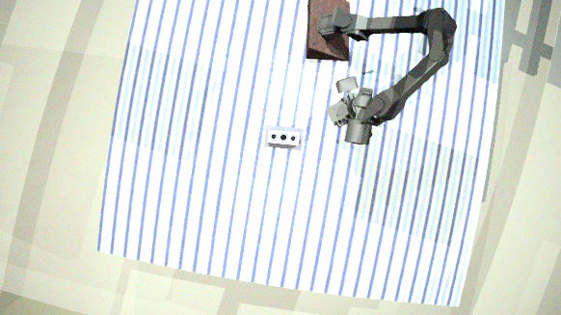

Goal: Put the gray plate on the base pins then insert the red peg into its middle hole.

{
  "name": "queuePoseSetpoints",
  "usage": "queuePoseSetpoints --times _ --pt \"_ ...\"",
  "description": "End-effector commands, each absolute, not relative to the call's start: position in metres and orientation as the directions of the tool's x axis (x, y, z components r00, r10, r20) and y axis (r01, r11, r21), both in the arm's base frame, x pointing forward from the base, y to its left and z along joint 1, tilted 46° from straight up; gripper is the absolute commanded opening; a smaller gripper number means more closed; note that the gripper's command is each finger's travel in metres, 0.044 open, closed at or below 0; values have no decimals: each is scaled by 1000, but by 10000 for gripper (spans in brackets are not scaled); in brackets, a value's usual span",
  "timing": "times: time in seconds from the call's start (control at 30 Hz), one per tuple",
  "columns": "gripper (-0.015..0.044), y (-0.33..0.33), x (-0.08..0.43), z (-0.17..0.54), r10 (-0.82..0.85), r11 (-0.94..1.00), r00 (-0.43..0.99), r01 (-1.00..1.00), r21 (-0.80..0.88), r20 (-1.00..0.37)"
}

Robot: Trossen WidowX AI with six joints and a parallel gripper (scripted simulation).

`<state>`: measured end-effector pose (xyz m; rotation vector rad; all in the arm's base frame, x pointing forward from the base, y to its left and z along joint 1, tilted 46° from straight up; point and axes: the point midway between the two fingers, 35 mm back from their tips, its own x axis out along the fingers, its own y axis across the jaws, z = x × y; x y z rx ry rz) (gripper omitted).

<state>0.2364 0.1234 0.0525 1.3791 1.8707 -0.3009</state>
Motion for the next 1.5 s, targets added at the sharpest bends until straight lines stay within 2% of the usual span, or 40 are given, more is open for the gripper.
queuePoseSetpoints --times 0.0,0.1,1.13,1.47 --pt "20 124 236 52 709 381 -110 891 247 -697" --pt "0 124 236 52 709 381 -110 891 247 -697" --pt "0 65 255 106 701 382 -108 891 243 -705" --pt "0 61 272 91 700 380 -103 892 246 -706"
